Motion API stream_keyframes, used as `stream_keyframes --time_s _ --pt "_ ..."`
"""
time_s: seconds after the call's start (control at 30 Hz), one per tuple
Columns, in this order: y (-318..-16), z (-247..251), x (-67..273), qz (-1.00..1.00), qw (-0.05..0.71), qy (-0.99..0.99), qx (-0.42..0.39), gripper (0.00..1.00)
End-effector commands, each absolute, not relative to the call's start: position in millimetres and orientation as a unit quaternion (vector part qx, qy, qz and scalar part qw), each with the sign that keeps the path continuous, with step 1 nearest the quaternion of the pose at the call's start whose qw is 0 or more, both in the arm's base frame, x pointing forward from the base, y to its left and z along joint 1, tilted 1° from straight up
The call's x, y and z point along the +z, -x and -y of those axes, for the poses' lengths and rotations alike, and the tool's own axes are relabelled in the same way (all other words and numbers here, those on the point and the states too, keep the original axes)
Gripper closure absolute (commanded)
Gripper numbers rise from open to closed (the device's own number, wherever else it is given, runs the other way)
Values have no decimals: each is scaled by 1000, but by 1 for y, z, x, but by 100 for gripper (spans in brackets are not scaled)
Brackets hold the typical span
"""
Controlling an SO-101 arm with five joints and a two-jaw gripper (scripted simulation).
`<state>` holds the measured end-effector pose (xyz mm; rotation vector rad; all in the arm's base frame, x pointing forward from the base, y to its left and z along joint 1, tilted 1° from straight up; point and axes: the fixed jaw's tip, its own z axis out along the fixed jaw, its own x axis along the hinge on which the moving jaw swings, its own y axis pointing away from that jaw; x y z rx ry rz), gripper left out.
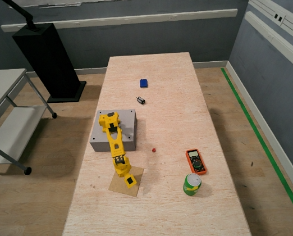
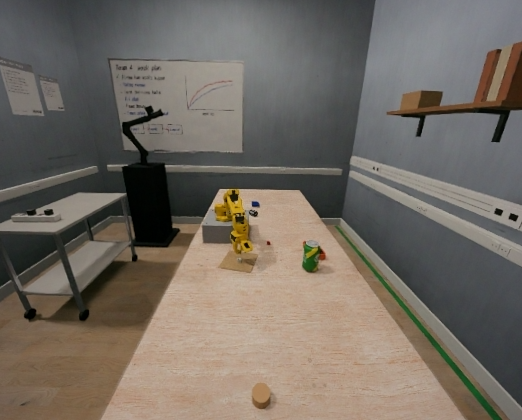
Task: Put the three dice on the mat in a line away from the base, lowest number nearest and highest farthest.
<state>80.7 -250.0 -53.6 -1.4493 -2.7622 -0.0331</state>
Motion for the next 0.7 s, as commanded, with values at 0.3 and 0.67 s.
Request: stream_keyframes --time_s 0.3,0.67 --pt "-79 251 -60 881 10 473 -10 100" --pt "-79 251 -63 881 10 473 -10 100"
